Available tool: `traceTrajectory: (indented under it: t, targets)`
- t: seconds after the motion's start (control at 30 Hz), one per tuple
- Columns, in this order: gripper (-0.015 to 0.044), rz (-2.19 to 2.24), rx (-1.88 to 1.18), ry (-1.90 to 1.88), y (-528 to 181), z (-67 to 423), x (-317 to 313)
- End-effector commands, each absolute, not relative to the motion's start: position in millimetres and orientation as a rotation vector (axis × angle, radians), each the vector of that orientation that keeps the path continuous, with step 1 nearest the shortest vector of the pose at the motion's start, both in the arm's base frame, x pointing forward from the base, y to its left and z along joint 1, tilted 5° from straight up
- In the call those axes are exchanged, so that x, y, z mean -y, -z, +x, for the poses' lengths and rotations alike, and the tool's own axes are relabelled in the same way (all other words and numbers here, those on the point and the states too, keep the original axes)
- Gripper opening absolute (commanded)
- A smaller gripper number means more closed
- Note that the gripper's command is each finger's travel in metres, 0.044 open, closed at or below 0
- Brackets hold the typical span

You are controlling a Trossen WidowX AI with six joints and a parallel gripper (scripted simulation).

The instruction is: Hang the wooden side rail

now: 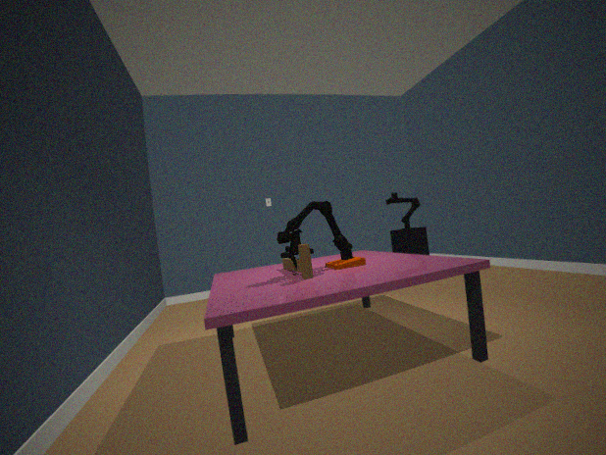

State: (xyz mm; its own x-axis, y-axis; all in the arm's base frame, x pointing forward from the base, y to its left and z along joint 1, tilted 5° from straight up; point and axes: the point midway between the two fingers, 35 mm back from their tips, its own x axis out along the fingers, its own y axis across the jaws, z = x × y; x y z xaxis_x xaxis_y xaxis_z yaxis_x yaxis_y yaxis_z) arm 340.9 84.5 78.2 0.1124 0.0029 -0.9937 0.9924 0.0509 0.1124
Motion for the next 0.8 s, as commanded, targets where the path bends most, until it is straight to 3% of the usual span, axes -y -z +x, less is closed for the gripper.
traceTrajectory:
  t: [0.0, 0.77]
  targets:
    - [0.0000, 1.226, -1.148, 1.087, -78.3, 340.8, -85.6]
    - [0.0000, 1.227, -1.148, 1.087, -79.9, 341.8, -87.4]
